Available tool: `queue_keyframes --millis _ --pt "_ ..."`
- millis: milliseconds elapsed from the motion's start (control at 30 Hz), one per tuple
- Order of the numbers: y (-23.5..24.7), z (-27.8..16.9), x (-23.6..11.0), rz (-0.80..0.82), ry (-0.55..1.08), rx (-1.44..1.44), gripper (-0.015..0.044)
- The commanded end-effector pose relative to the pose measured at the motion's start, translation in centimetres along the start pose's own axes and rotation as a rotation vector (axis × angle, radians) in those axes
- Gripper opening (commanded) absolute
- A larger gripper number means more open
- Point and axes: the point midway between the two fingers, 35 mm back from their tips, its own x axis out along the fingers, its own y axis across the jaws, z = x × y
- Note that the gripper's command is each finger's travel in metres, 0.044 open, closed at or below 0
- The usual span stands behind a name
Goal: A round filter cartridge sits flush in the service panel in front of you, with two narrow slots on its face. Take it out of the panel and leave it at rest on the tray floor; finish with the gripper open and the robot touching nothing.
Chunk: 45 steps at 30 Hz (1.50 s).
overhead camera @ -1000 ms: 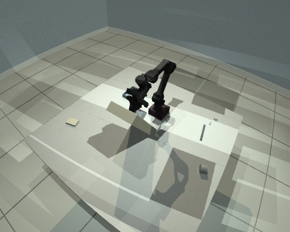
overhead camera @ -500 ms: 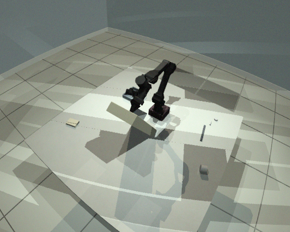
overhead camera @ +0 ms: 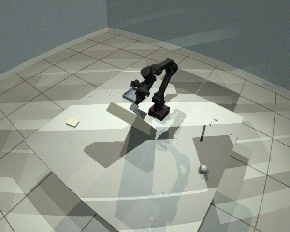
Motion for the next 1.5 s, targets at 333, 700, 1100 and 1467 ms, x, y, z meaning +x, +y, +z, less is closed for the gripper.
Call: queue_keyframes --millis 333,700,1100,1467 --pt "-1.6 -1.1 -1.1 0.012 -0.001 -0.013 0.0000" --pt "-4.7 -3.0 -0.6 0.010 -0.001 -0.013 0.0000" --pt "-5.9 -3.7 -0.3 0.001 -0.001 -0.009 0.0090" --pt "-6.3 -4.0 -0.2 0.010 -0.001 -0.013 0.0090"
